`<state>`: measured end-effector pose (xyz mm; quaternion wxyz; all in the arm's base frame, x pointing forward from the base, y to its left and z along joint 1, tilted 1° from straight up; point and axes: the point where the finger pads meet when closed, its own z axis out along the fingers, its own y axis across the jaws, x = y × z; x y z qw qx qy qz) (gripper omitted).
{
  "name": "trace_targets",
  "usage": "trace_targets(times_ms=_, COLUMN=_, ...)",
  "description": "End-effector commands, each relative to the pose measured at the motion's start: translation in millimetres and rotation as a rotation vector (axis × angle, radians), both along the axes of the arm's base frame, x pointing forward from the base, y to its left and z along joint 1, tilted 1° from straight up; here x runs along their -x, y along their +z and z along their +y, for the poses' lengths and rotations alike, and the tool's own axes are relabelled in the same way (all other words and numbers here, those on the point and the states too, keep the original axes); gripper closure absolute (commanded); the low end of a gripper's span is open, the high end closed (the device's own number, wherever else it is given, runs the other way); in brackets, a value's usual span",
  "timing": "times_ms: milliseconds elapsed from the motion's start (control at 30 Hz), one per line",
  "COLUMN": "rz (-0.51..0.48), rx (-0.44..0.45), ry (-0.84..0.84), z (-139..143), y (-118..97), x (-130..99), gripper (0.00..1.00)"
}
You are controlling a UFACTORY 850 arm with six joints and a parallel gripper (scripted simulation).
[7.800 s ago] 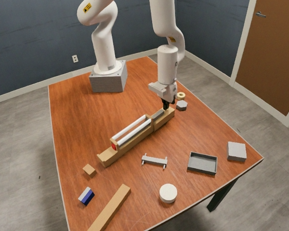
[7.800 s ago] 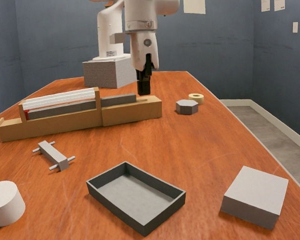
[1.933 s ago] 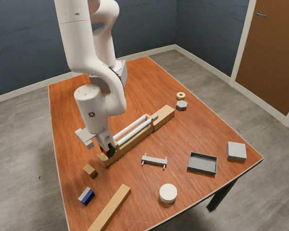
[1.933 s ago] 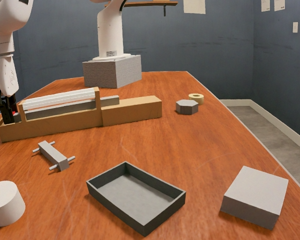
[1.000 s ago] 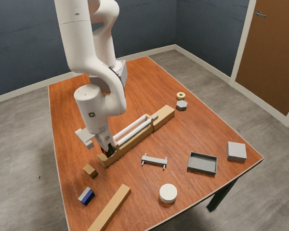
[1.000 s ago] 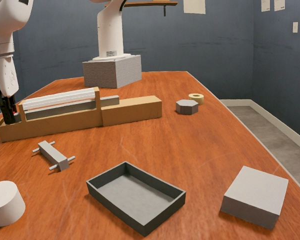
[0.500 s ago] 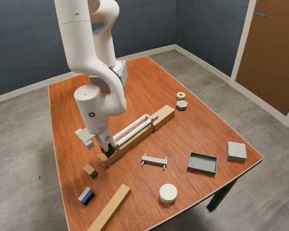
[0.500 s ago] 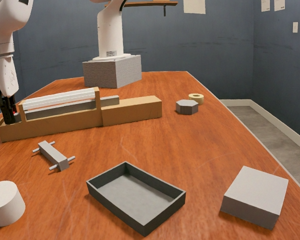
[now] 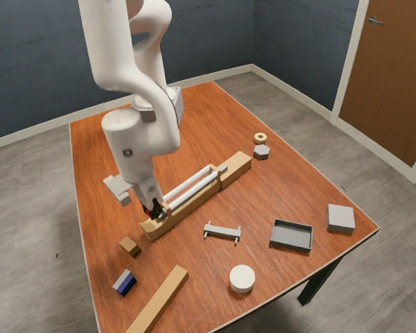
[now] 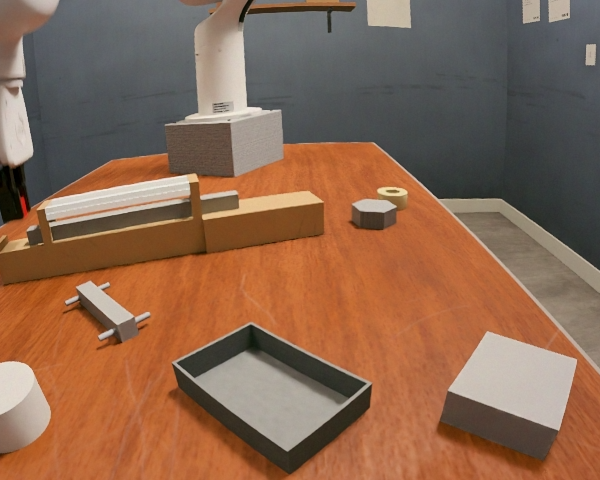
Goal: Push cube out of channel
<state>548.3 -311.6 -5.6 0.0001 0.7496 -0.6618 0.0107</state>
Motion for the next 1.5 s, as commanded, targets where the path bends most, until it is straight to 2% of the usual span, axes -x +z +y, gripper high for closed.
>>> trace_targets(times_ms=0, rz=-0.002, rx=0.001, ry=0.0, z=-0.2, y=12.1, x=-0.4, gripper=1.0)
trace_targets(times_ms=133, rz=-0.002, rx=0.001, ry=0.0, z=0.2, y=35.0, x=0.0, gripper=1.0)
trace_targets(times_ms=233, rz=-0.002, rx=0.001, ry=0.0, z=0.3, y=42.1, x=0.1, gripper=1.0)
trace_targets(times_ms=1467, rz=-0.002, rx=0.001, ry=0.0, z=0.3, y=42.8, x=0.1, gripper=1.0)
